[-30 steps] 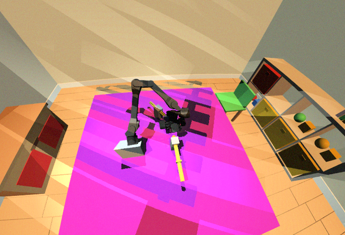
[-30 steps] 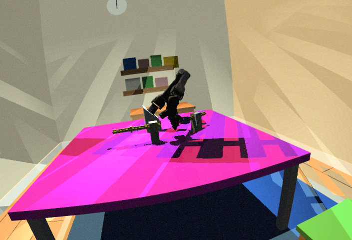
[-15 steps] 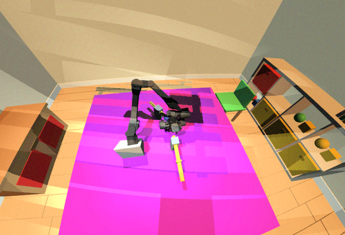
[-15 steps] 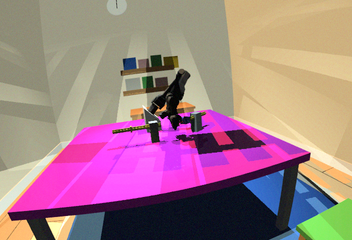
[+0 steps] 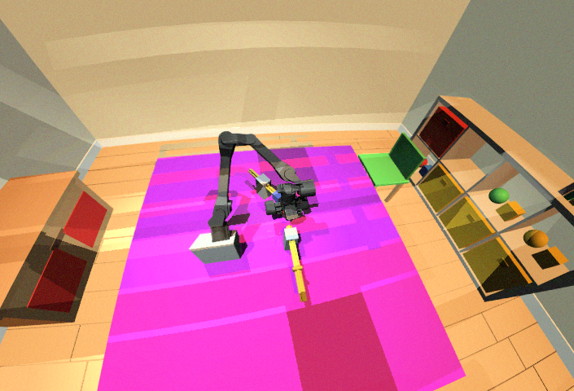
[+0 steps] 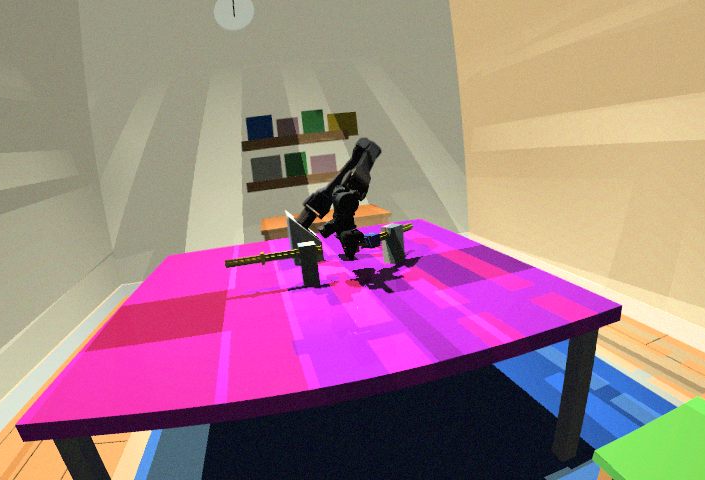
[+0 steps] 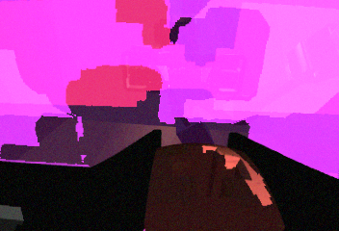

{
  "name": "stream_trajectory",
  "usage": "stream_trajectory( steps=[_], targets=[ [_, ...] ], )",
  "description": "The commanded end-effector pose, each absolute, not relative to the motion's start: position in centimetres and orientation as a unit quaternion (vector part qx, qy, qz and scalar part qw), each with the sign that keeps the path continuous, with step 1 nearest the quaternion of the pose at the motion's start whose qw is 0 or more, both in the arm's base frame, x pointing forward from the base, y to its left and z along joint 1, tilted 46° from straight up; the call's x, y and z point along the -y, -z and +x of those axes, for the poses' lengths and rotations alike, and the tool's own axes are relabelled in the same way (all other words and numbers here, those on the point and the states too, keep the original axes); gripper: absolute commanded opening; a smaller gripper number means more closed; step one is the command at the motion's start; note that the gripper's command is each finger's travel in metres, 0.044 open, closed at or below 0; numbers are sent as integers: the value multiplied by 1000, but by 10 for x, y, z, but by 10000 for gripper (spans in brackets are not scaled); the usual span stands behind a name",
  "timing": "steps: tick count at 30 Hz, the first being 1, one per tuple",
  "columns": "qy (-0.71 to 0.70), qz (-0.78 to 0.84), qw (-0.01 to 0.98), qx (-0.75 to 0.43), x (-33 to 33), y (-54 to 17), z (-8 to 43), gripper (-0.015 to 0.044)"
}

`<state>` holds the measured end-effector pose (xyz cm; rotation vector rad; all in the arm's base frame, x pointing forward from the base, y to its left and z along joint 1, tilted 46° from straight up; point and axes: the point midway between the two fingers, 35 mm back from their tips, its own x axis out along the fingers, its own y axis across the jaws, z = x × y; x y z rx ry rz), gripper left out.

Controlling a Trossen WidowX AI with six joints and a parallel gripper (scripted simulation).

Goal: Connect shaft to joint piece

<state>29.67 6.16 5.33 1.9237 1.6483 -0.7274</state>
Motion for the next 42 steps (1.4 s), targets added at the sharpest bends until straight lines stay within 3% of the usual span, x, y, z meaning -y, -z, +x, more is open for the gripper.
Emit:
stream_trajectory(
  steps=[1,5,10,16,42],
  targets=[
    [266,708,249,-605,-62,-53,297,182],
    [267,707,250,-605,-62,-53,297,147],
    [267,707,250,-605,-62,-53,297,147],
    [267,707,250,-605,-62,-53,297,0],
    [285,707,248,-598,-61,-54,295,0]
  ],
)
